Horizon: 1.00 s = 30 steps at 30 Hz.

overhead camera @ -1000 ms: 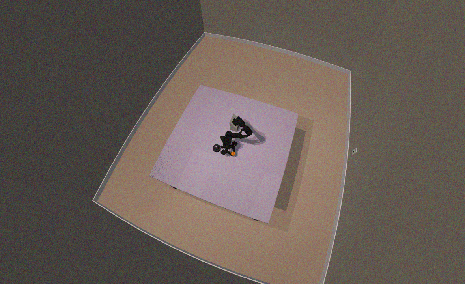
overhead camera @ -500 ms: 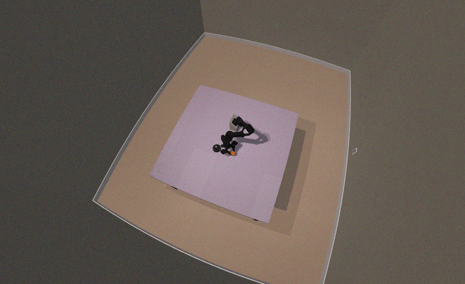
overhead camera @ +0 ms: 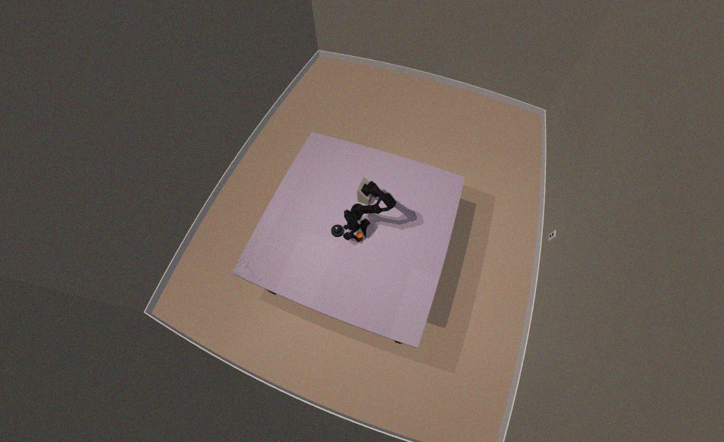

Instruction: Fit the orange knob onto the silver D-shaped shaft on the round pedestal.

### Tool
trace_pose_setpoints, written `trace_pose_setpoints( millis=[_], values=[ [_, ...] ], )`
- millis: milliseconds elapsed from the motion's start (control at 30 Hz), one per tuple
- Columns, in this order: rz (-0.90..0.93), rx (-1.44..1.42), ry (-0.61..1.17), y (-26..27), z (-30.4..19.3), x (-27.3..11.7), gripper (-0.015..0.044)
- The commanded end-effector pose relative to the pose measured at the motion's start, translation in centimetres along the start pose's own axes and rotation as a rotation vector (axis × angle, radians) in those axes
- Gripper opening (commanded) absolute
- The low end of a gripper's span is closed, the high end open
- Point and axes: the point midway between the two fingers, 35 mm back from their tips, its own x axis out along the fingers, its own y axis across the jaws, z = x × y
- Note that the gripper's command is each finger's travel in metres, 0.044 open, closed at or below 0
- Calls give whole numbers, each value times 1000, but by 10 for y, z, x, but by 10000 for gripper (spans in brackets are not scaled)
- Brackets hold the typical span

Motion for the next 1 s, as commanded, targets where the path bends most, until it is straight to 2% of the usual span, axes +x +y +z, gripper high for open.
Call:
trace_pose_setpoints(
  millis=[0,267,500,967],
  values=[
    [1,3,0,0,0,0,260],
    [1,3,0,0,0,0,260],
    [1,3,0,0,0,0,440],
    [7,-2,-35,17,5,-13,440]
  ],
)
